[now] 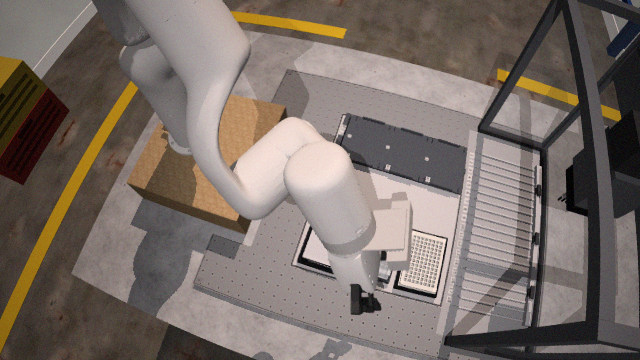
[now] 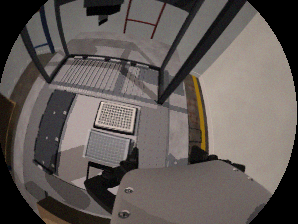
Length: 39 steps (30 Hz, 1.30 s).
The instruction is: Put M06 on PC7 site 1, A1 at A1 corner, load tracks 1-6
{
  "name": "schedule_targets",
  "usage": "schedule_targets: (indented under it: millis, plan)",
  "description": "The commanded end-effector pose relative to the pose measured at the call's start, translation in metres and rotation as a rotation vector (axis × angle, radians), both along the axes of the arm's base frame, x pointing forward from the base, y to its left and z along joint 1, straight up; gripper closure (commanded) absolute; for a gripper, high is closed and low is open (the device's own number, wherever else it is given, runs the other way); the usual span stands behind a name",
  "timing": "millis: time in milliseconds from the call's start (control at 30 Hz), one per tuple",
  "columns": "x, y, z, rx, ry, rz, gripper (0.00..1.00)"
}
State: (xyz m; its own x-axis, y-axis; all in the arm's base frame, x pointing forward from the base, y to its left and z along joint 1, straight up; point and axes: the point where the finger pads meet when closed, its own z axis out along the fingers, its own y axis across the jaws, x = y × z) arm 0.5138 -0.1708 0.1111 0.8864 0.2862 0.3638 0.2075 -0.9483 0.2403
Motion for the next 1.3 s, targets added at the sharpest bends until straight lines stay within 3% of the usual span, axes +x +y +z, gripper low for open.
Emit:
schedule_targets:
  millis: [0, 533, 567, 667, 733, 1200, 1267]
  plan:
    - [0.001, 0.0, 0.002, -0.001, -0.004, 0.0, 0.0]
    - [0.001, 0.0, 0.002, -0.001, -0.004, 0.0, 0.0]
    - [0.002, 0.006, 0.005, 0.019, 0.017, -0.015, 0.0]
    - [0.0, 0.015, 0.013, 0.029, 0.022, -0.017, 0.0]
    - [-0.001, 0.025, 0.018, 0.054, 0.054, -0.037, 0.0]
    - [-0.014, 0.062, 0.044, 0.107, 0.119, -0.074, 0.0]
    - [-0.017, 0.071, 0.05, 0.126, 0.153, -0.096, 0.0]
